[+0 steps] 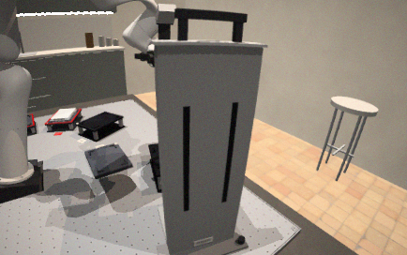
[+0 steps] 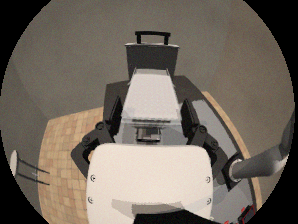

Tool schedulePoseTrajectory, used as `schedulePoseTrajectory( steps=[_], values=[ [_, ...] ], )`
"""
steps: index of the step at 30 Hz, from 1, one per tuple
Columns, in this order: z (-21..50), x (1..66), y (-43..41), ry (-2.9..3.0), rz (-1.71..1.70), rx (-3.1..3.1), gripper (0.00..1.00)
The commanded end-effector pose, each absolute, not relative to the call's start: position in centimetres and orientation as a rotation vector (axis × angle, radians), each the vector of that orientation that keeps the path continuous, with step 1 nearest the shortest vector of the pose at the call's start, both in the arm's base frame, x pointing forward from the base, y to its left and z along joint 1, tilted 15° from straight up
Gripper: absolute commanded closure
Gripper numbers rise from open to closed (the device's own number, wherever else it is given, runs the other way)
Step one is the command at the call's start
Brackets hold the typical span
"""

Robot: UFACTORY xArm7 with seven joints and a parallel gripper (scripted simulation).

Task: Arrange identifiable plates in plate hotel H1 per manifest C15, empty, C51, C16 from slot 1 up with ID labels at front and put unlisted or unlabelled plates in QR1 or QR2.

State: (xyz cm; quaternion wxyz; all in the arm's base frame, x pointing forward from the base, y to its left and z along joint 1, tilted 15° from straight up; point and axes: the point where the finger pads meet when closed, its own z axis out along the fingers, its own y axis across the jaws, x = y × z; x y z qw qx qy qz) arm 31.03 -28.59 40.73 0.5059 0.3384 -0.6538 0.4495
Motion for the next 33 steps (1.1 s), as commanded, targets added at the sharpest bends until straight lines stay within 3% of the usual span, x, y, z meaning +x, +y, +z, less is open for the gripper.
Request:
schedulePoseTrajectory(
  steps=[1,33],
  values=[
    [40.8,31.0,-28.8,-1.579,1.086,0.815,1.0],
    [40.5,30.2,-30.9,-1.579,1.086,0.815,1.0]
  ],
)
